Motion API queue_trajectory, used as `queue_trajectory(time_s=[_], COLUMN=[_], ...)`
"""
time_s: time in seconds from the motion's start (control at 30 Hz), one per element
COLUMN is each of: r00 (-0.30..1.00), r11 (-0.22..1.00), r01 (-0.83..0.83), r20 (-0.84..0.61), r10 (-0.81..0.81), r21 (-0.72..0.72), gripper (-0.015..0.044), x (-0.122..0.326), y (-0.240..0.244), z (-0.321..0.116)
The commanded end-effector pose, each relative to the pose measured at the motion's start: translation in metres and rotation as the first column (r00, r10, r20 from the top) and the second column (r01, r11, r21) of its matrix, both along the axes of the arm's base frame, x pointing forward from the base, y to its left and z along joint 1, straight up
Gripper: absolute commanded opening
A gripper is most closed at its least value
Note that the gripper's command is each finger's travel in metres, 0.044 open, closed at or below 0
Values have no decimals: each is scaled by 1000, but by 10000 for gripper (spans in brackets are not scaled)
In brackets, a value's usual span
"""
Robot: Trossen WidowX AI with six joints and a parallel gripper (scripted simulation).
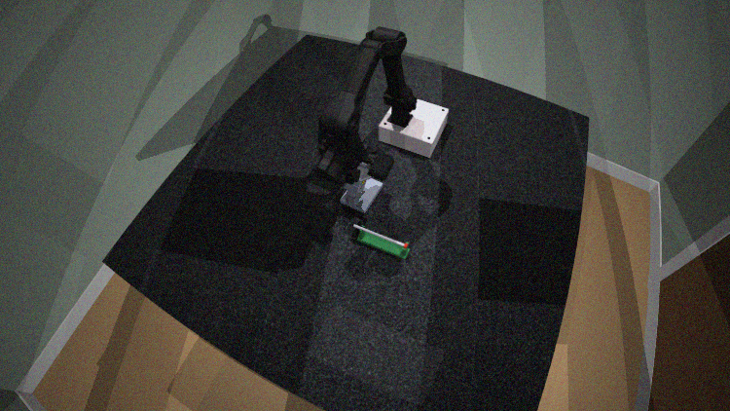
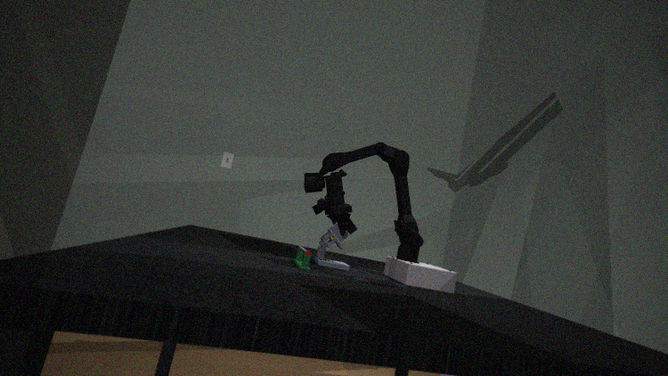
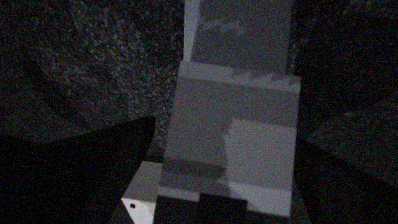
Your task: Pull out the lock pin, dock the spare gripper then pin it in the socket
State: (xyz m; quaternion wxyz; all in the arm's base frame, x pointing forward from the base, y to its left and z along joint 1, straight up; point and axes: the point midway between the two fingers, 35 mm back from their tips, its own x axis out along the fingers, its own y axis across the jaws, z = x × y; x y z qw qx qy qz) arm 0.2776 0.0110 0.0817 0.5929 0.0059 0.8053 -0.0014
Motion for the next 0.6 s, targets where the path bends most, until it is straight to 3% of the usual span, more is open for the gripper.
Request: queue_trajectory(time_s=[0.0,0.57], r00=[1000,1000], r11=[1000,1000], r01=[-1,-2], r20=[2,-1], r10=[1,2], r21=[-1,-1], gripper=[440,440], x=[0,-22], y=[0,0], z=[0,26])
